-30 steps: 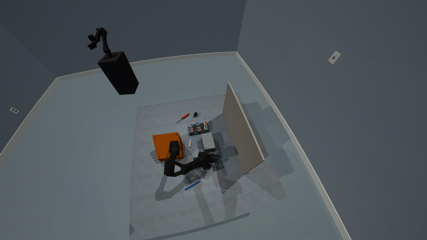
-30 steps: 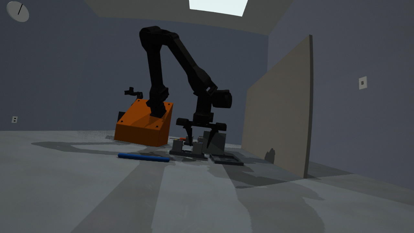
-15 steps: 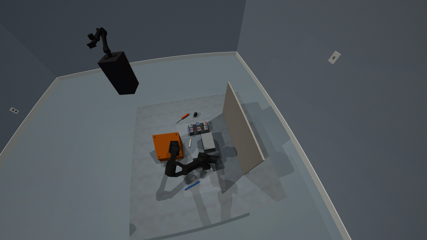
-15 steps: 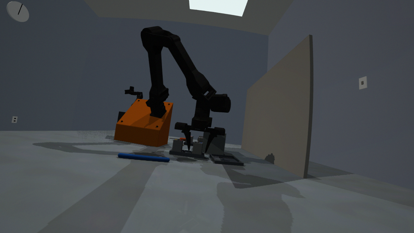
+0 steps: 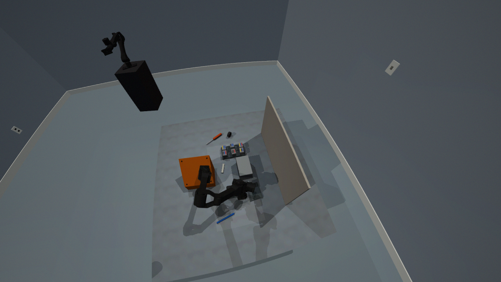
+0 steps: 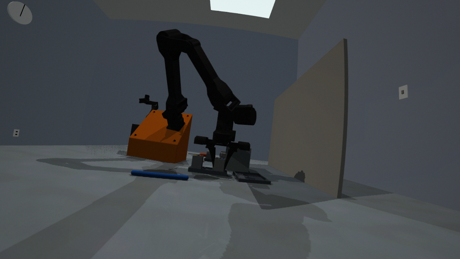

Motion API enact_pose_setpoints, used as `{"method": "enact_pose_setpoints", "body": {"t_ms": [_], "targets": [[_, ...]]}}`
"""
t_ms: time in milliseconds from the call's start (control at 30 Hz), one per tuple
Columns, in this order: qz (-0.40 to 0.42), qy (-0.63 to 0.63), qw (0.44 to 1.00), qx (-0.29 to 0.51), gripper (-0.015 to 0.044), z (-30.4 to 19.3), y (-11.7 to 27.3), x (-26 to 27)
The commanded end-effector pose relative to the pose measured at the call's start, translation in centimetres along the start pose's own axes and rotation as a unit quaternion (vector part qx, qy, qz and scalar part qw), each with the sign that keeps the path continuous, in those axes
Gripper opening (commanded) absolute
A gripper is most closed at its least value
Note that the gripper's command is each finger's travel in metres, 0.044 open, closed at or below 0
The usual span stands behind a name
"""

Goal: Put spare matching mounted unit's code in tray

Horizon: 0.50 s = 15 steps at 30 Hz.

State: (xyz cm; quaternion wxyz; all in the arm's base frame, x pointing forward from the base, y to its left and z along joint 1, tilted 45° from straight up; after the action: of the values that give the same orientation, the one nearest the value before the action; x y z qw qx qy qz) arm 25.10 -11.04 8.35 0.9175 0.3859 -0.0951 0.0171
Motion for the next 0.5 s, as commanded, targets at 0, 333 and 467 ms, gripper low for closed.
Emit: {"method": "enact_pose_setpoints", "body": {"t_ms": [0, 333, 467], "targets": [[0.0, 0.0, 1.0, 0.0, 0.0017, 0.0, 0.0, 0.0], [0.0, 0.0, 1.0, 0.001, 0.0, 0.0, 0.4, 0.1], [-0.001, -0.001, 1.0, 0.004, 0.0, -0.2, 2.5, 0.3]]}}
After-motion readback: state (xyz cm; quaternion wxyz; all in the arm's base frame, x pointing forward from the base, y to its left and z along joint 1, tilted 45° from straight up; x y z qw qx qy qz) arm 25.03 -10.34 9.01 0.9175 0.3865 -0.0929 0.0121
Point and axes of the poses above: the point midway between the two fingers, 35 mm back from their tips, its own y axis back along the fingers, its own x axis across the jaws, z = x × y, the point moved 6 cm from there along y, back along the fingers, and after that the axes turned 15 degrees about -y, right-handed, at the moved point
